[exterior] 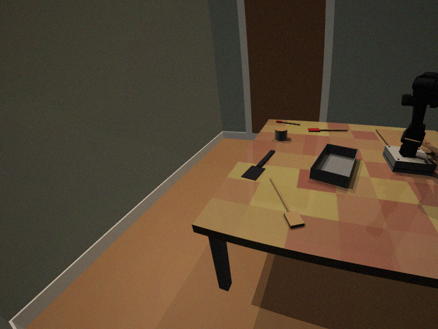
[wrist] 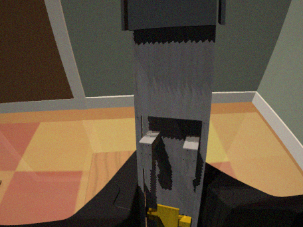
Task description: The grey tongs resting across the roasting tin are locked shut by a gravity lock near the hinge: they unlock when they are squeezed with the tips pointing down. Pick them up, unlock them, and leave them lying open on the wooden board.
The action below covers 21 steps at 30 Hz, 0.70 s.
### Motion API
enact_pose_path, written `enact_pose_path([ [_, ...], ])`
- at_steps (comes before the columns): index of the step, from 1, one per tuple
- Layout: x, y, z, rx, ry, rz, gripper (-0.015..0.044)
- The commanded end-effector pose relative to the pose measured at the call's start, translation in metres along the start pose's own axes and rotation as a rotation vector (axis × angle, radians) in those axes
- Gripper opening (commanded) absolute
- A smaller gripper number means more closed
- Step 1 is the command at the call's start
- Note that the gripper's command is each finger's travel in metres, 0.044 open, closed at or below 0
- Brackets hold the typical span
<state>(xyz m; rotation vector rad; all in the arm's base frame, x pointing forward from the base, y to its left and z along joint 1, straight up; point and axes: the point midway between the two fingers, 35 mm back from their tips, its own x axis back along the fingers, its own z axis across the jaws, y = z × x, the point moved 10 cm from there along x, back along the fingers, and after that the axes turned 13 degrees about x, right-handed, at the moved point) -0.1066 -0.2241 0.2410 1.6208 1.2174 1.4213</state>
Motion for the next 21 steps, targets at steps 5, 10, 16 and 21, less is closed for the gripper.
enact_pose_path([
  [5, -0.018, 0.006, -0.007, -0.036, 0.018, 0.123, -0.015],
  [10, -0.031, 0.007, -0.01, -0.058, 0.036, 0.22, -0.015],
  [16, -0.046, 0.008, -0.012, -0.072, 0.059, 0.337, -0.015],
  [21, -0.058, 0.008, -0.013, -0.081, 0.079, 0.436, -0.015],
])
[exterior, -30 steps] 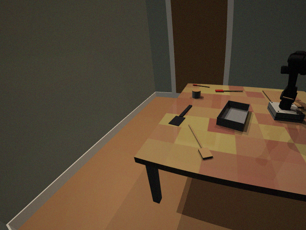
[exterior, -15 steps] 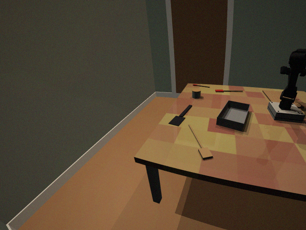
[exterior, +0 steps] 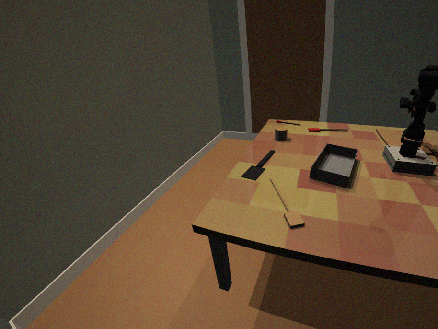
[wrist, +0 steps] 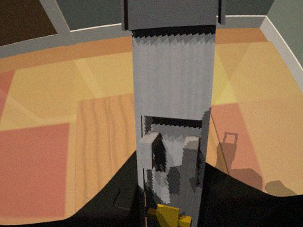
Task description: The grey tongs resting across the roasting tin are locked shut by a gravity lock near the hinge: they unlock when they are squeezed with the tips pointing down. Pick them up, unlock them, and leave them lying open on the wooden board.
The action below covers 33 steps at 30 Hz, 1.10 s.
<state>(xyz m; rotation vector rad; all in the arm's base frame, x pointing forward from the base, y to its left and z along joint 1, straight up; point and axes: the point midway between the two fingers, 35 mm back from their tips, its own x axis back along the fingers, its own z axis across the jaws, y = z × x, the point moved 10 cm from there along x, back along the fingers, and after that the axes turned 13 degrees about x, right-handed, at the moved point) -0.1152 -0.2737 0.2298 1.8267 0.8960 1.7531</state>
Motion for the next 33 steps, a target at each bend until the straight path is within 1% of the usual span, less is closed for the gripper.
enact_pose_path([
  [1, -0.009, 0.006, -0.002, 0.004, 0.01, 0.068, -0.015],
  [16, -0.042, 0.017, -0.001, 0.013, 0.062, 0.374, -0.015],
  [33, -0.077, 0.024, 0.006, 0.084, 0.123, 0.731, -0.015],
])
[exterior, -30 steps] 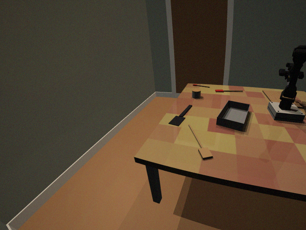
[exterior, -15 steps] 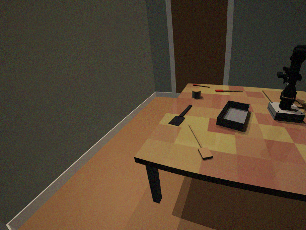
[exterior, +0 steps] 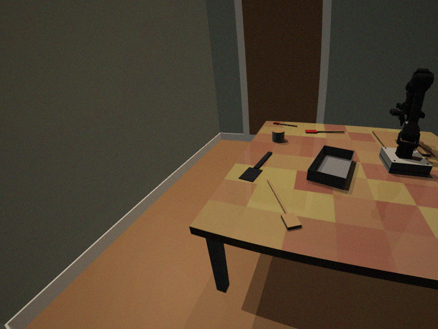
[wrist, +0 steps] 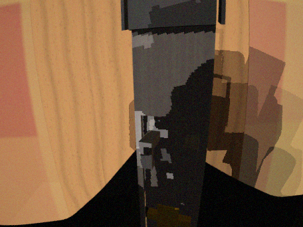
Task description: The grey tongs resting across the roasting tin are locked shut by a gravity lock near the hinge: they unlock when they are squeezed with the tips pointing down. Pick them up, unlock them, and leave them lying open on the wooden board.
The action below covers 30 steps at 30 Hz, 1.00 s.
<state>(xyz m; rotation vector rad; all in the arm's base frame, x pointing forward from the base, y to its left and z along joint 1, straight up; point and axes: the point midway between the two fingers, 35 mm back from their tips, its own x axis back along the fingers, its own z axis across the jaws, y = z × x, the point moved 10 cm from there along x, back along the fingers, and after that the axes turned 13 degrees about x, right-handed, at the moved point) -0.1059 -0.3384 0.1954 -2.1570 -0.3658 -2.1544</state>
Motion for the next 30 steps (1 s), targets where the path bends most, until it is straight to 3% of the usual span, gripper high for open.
enact_pose_path([
  [1, -0.004, 0.007, 0.001, 0.026, 0.004, 0.076, -0.015],
  [30, -0.036, 0.007, 0.0, 0.03, 0.006, 0.09, -0.015],
])
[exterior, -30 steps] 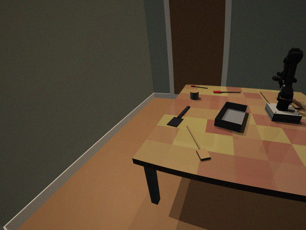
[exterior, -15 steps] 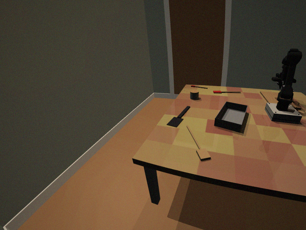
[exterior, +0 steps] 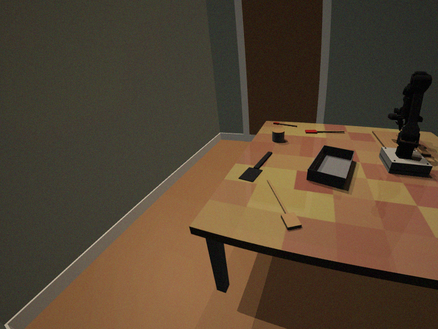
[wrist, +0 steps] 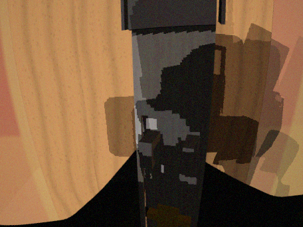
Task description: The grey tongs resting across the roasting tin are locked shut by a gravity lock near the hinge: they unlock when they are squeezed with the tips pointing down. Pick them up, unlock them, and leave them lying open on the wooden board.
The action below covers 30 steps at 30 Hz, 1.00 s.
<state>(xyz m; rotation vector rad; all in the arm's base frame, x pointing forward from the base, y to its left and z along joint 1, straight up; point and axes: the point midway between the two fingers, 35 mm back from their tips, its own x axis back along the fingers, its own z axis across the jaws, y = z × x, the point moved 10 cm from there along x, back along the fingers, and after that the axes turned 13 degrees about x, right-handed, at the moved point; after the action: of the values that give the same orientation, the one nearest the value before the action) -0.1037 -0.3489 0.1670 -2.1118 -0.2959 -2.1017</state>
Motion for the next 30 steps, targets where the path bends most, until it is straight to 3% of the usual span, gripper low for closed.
enact_pose_path([
  [1, -0.008, 0.0, 0.0, 0.005, -0.001, 0.007, -0.015],
  [25, -0.04, -0.002, 0.001, 0.004, -0.001, 0.007, -0.015],
  [30, -0.038, -0.002, 0.001, 0.0, 0.002, 0.004, -0.0019],
])
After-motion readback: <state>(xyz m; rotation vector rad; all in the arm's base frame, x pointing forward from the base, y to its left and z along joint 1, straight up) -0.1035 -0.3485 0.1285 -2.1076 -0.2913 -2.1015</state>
